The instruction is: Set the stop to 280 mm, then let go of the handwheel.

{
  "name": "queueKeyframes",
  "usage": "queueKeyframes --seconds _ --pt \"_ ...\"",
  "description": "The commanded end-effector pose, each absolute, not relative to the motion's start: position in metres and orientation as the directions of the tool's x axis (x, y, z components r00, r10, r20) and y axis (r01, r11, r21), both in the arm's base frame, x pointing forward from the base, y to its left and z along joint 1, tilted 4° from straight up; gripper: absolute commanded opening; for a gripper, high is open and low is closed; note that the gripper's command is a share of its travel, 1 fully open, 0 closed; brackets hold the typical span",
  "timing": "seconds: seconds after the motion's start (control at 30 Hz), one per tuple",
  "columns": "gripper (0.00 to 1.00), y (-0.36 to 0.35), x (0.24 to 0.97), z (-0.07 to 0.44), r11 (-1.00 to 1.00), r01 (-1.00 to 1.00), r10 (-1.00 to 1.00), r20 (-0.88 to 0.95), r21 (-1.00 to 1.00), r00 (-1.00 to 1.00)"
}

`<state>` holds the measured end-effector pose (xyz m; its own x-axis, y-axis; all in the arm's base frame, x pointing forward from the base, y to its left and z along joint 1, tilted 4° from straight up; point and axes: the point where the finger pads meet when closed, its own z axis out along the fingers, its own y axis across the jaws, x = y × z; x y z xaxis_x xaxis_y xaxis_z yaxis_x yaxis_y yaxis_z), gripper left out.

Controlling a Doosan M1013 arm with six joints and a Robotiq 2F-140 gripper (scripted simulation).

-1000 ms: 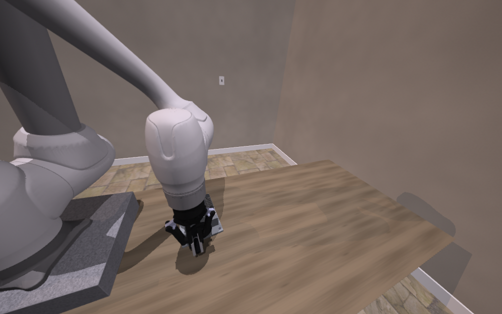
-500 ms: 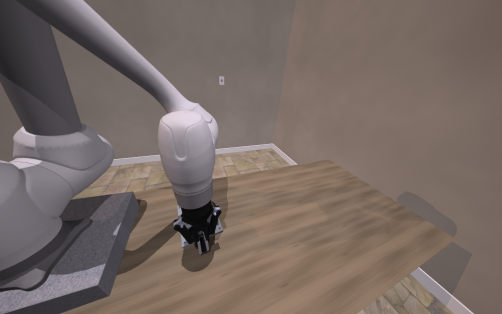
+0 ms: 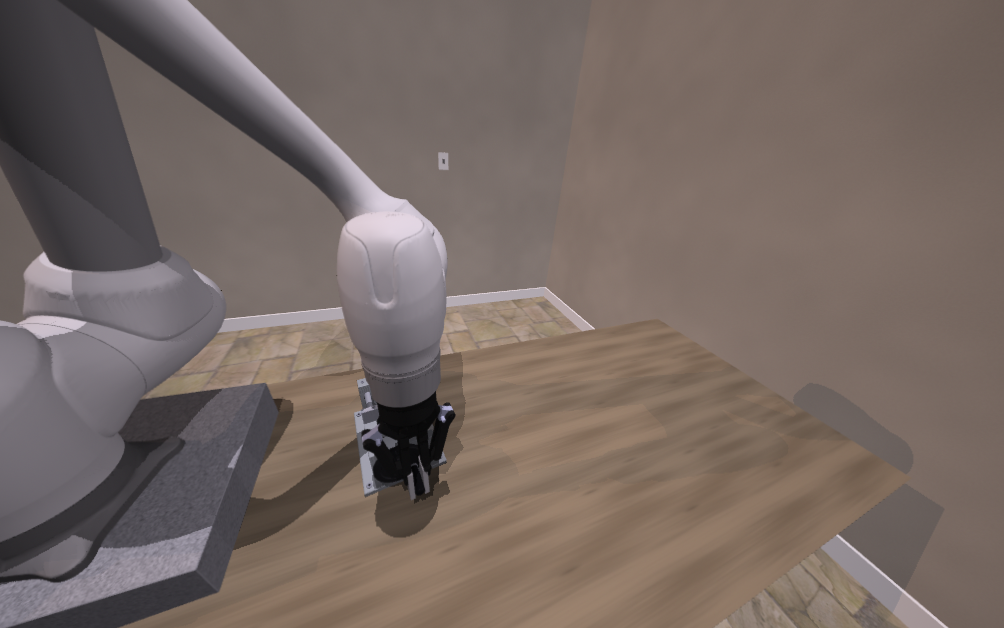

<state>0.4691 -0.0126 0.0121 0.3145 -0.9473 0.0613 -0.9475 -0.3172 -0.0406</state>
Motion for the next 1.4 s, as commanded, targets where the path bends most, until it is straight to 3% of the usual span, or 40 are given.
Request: queueKeyframes --seconds 0.0,1.37 --pt "0.04 -0.011 0.472 0.017 -0.318 -0.947 -0.947 0.061 -0.041 0.315" --pt "0.04 -0.010 0.473 0.040 -0.318 -0.947 -0.947 0.061 -0.041 0.315"
